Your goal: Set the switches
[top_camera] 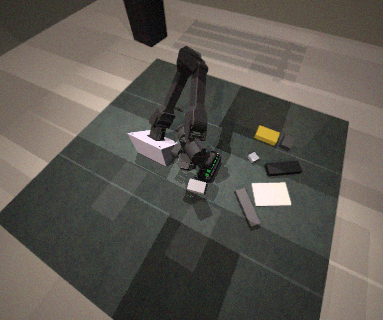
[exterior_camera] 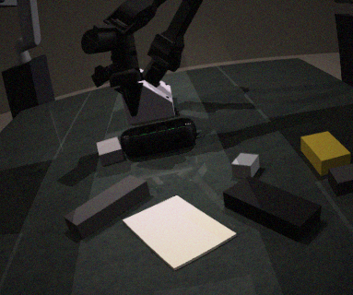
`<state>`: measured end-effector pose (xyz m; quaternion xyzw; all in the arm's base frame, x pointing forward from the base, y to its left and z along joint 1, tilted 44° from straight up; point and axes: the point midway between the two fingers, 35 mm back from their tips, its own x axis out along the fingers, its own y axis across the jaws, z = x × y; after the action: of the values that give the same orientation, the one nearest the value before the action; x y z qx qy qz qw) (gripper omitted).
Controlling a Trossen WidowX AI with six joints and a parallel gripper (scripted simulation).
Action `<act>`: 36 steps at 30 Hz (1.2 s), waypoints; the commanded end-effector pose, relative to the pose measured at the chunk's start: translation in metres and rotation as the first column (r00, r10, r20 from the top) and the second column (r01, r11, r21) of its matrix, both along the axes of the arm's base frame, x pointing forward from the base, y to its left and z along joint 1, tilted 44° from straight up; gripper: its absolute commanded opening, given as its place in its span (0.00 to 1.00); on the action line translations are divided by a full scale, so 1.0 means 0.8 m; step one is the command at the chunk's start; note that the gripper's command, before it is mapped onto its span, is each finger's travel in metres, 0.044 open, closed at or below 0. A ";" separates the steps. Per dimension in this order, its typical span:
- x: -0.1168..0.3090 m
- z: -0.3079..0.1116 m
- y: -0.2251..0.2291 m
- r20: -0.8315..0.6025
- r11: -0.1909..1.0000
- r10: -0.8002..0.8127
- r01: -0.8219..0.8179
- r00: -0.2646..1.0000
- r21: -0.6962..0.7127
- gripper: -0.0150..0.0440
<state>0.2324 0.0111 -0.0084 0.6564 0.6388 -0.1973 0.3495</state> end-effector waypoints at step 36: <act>-0.011 -0.049 0.028 0.046 0.999 -0.049 0.048 0.998 0.017 0.25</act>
<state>0.2261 0.0291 -0.0435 0.6771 0.6152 -0.1847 0.3592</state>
